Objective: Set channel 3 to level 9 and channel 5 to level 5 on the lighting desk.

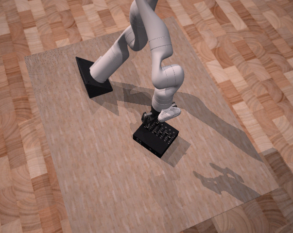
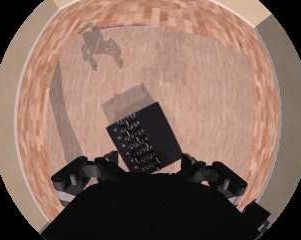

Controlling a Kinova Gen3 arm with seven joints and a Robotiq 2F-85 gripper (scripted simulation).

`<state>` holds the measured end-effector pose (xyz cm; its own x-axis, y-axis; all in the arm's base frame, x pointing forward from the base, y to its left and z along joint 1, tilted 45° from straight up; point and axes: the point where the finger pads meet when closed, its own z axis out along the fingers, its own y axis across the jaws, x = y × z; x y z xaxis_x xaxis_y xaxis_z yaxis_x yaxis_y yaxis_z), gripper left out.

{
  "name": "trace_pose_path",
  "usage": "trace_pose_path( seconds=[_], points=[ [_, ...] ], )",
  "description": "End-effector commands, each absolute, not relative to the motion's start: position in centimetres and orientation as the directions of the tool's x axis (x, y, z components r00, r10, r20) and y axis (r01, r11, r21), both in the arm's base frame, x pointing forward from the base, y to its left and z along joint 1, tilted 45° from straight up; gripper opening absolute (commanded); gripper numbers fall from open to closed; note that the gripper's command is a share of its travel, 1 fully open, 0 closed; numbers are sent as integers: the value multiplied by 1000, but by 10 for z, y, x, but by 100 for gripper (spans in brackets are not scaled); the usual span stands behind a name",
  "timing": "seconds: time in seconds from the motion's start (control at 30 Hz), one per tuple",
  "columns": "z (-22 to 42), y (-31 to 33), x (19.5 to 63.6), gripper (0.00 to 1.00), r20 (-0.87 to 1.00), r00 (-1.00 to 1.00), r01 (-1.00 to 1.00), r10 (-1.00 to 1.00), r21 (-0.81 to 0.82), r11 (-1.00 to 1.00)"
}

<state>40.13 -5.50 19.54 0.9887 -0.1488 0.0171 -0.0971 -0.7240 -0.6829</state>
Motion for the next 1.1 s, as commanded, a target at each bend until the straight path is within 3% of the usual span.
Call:
trace_pose_path(
  seconds=[0.0,1.07],
  points=[
    [196,-56,400,100,16,988,-101,-153,-685,-722],
    [200,-51,395,100,-5,986,-120,-165,-707,-697]
  ],
)
